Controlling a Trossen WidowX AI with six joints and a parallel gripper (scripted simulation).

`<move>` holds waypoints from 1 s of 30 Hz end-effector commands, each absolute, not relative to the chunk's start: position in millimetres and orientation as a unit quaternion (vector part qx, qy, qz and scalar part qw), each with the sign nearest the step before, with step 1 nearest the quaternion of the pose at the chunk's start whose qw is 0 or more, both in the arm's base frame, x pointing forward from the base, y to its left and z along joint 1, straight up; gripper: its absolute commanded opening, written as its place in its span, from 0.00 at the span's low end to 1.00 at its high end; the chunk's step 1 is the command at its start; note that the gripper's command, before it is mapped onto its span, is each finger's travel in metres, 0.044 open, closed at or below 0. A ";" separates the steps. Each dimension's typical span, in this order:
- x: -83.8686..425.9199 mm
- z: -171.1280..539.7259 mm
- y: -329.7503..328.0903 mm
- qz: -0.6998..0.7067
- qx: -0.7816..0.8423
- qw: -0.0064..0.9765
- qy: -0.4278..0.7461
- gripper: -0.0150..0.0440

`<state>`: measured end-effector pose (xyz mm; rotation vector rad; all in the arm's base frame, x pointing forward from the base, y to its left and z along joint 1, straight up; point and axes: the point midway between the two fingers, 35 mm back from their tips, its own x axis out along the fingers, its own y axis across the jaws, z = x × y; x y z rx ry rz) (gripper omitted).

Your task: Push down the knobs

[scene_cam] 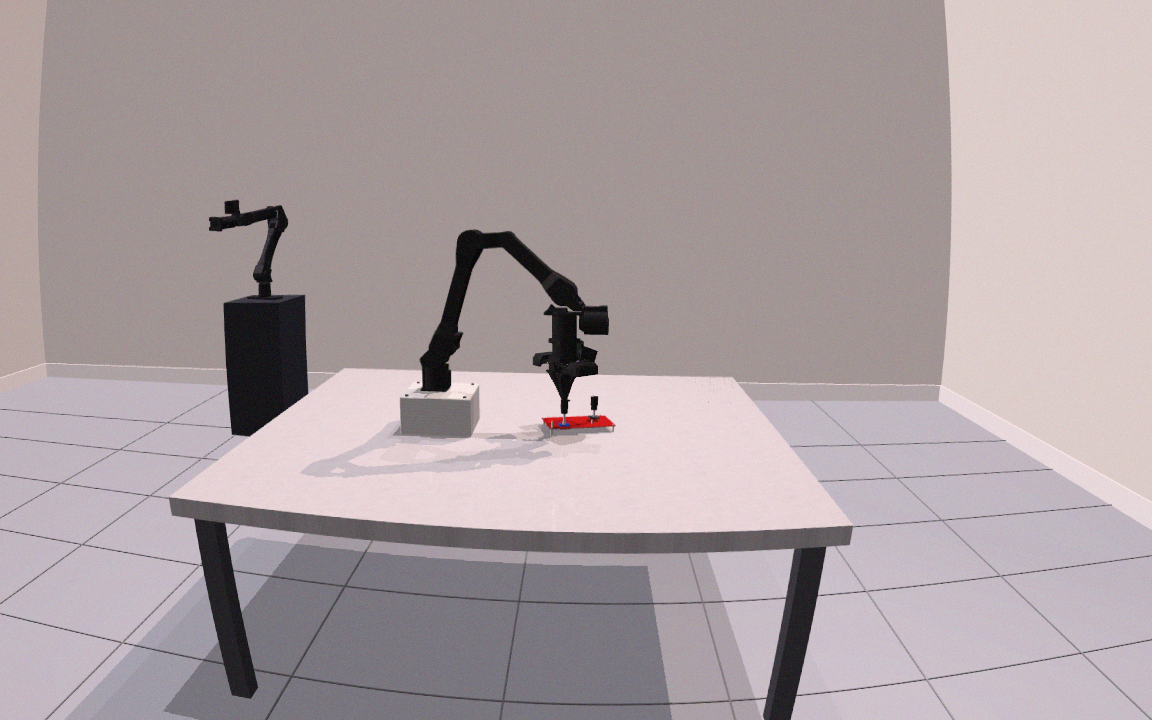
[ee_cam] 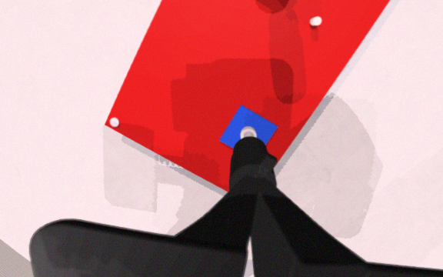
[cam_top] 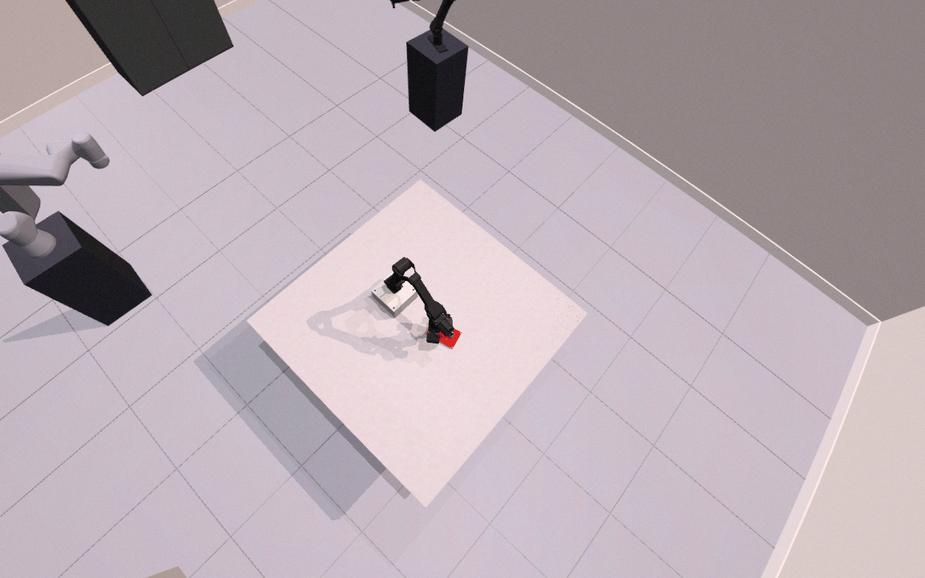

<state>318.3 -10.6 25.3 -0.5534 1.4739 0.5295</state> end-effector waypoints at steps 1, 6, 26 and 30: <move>321.1 11.8 -10.1 0.235 -0.243 0.674 0.656 0.25; 321.1 10.5 -10.1 0.235 -0.243 0.674 0.656 0.25; 321.3 -1.3 -10.1 0.235 -0.243 0.674 0.656 0.25; 321.3 -1.5 -10.1 0.235 -0.243 0.674 0.656 0.25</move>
